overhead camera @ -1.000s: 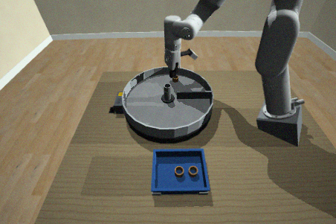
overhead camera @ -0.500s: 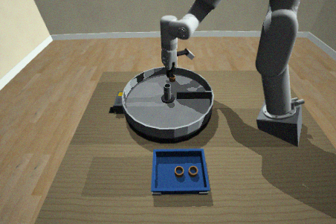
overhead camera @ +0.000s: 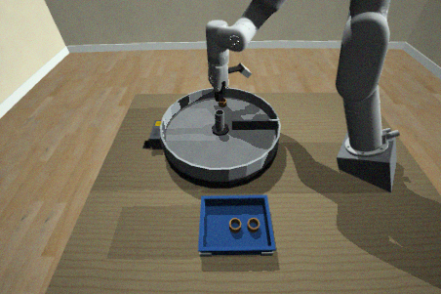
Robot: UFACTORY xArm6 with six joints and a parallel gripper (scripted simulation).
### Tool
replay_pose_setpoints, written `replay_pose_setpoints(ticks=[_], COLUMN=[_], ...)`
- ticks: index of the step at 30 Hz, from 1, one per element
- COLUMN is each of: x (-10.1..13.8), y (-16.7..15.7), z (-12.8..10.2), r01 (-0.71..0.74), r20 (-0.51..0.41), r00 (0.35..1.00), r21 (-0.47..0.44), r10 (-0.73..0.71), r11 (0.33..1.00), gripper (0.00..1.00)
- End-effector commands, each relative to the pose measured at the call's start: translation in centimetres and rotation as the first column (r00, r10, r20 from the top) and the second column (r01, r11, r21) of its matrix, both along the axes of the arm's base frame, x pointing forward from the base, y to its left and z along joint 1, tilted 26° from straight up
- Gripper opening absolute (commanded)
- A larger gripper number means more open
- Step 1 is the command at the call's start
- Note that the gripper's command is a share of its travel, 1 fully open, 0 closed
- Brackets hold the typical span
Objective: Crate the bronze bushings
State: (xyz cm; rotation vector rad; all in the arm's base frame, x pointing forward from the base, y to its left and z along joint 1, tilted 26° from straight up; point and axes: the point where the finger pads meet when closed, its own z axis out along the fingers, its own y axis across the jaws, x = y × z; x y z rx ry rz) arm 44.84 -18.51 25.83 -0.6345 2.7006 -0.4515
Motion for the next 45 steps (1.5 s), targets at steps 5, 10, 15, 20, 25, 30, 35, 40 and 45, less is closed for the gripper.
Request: replay_pose_setpoints(ticks=[5,10,15,20,25,30,35,40,45], x=[1.7,2.2,2.3,2.7,3.9,4.5,4.8,4.5,3.6], y=[0.3,0.4,0.4,0.5,0.9,1.2,1.2,1.4,1.9], z=[0.7,0.9,0.9,1.0,1.5,1.7,1.7,2.4,4.4], r01=[0.0,0.0,0.0,0.0,0.0,0.0,0.0,0.0,0.0], r20=[0.0,0.0,0.0,0.0,0.0,0.0,0.0,0.0,0.0], r00=[1.0,1.0,1.0,1.0,1.0,1.0,1.0,1.0,1.0], r21=[0.0,0.0,0.0,0.0,0.0,0.0,0.0,0.0,0.0], r10=[0.0,0.0,0.0,0.0,0.0,0.0,0.0,0.0,0.0], r11=[1.0,1.0,1.0,1.0,1.0,1.0,1.0,1.0,1.0], gripper=[0.0,0.0,0.0,0.0,0.0,0.0,0.0,0.0,0.0])
